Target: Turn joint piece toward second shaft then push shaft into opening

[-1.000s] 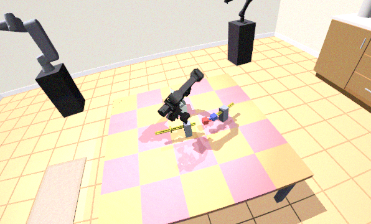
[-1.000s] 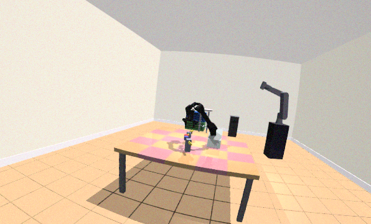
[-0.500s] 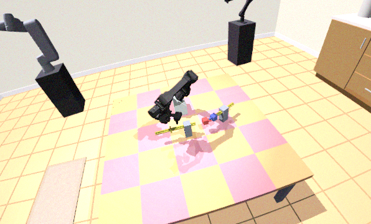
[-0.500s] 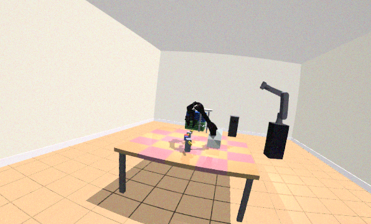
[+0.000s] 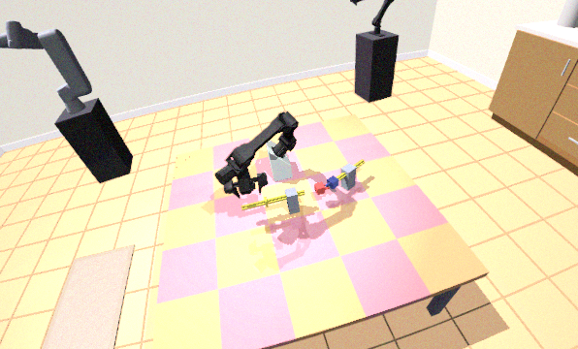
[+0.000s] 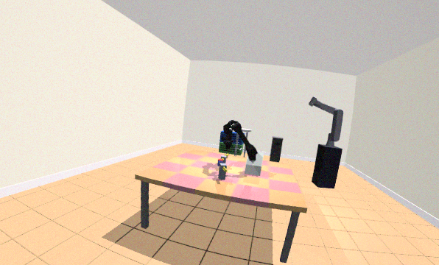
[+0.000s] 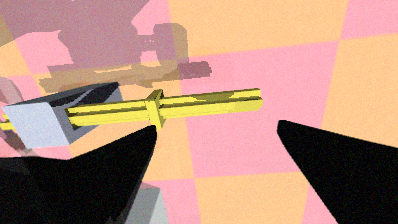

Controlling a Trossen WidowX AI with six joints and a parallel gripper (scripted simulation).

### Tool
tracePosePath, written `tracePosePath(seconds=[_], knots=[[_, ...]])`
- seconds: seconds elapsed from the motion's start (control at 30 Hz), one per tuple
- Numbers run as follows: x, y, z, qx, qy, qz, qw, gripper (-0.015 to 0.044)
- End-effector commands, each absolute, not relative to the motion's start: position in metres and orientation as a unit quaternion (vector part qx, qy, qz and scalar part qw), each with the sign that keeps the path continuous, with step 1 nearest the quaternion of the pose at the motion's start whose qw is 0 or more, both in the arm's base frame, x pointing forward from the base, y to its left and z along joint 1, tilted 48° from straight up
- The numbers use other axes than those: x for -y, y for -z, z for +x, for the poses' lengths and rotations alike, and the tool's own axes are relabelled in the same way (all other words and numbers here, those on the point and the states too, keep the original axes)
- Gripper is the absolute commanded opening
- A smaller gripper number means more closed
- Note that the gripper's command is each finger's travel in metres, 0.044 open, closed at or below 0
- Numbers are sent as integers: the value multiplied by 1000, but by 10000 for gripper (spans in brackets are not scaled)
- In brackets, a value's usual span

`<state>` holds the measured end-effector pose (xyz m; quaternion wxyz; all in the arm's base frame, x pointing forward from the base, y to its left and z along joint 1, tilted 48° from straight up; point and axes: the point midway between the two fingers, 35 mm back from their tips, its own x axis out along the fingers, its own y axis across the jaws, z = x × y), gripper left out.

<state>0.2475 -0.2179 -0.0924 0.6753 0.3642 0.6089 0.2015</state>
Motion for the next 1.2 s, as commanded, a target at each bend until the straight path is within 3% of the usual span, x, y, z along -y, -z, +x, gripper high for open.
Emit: tracePosePath(seconds=[0.0,0.47,1.17], knots=[[225,98,245,-606,-213,339,688,440],[215,110,248,-626,-110,448,629,440],[193,132,253,-610,116,650,439,440]])
